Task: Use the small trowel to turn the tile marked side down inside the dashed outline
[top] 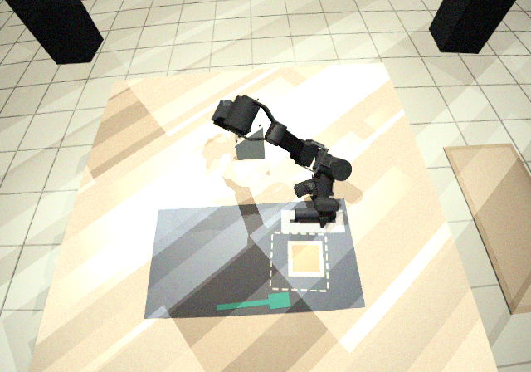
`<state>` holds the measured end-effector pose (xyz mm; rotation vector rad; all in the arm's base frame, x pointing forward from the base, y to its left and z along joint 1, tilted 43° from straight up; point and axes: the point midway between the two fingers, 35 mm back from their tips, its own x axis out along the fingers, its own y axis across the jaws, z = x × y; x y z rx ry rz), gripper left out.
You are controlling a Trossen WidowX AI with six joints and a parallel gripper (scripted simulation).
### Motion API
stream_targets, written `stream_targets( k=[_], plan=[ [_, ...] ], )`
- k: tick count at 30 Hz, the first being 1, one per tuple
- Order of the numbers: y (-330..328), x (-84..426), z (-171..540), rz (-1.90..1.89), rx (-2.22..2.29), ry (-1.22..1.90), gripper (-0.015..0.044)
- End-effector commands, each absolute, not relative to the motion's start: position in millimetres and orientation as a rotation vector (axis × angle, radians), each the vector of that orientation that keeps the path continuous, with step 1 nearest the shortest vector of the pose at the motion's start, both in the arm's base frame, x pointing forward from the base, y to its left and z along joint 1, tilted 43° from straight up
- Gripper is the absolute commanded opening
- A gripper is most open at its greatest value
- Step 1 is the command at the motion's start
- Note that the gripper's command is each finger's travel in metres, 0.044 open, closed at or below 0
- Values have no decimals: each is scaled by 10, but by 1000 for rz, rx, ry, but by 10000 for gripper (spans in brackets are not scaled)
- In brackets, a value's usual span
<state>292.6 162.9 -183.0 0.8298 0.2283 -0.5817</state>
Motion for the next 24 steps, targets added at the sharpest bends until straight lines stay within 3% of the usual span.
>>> stream_targets(
  k=[1,24],
  plan=[
    [1628,2925,-1826,-581,833,227,300],
    [1851,2495,-1639,-585,827,240,300]
  ],
)
